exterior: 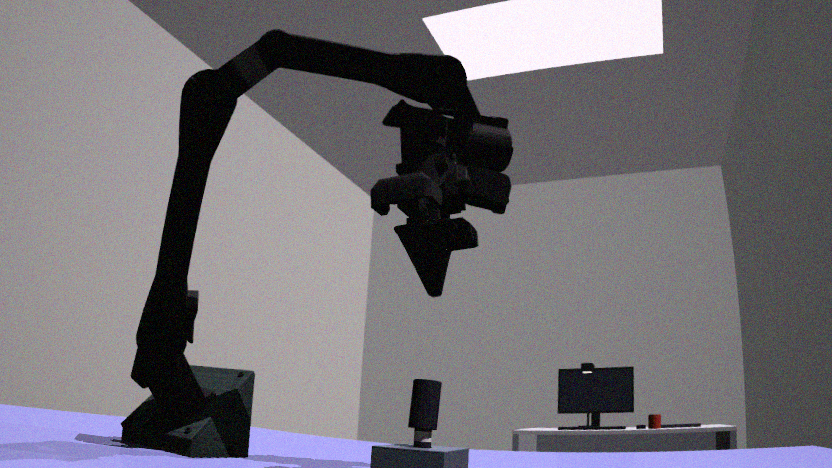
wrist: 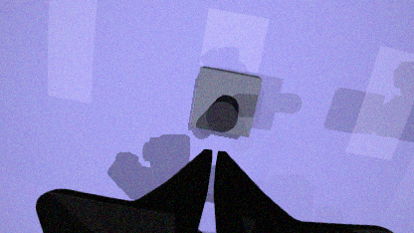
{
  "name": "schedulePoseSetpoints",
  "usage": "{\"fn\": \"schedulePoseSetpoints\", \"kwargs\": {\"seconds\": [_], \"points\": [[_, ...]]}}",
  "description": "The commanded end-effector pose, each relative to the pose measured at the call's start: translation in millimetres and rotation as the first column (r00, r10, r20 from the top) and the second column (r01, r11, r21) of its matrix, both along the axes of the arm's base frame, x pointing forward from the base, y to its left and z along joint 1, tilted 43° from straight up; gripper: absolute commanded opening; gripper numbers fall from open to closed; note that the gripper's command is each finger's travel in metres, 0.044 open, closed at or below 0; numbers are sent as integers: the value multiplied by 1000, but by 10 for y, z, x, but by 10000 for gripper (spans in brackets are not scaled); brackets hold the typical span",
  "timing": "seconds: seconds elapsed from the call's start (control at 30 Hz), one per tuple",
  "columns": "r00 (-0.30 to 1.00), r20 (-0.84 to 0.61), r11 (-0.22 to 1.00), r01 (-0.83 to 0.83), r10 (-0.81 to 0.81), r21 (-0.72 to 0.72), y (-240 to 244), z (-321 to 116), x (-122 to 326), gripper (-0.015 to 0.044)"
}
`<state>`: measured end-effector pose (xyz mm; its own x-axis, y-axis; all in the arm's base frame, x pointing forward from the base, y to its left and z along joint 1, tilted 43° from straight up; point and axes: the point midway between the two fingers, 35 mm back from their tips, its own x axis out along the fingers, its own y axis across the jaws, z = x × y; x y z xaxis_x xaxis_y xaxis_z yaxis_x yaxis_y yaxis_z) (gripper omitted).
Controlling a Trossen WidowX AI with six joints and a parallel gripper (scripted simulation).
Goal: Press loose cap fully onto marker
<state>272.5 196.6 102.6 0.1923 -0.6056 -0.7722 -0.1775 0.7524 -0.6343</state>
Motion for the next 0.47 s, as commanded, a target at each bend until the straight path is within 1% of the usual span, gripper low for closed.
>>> {"fn": "schedulePoseSetpoints", "kwargs": {"seconds": [0.0,0.43], "points": [[1000,-3,1000,13,-13,0,-2,28,7,79],[1000,-3,1000,13,-13,0,-2,28,7,420]]}}
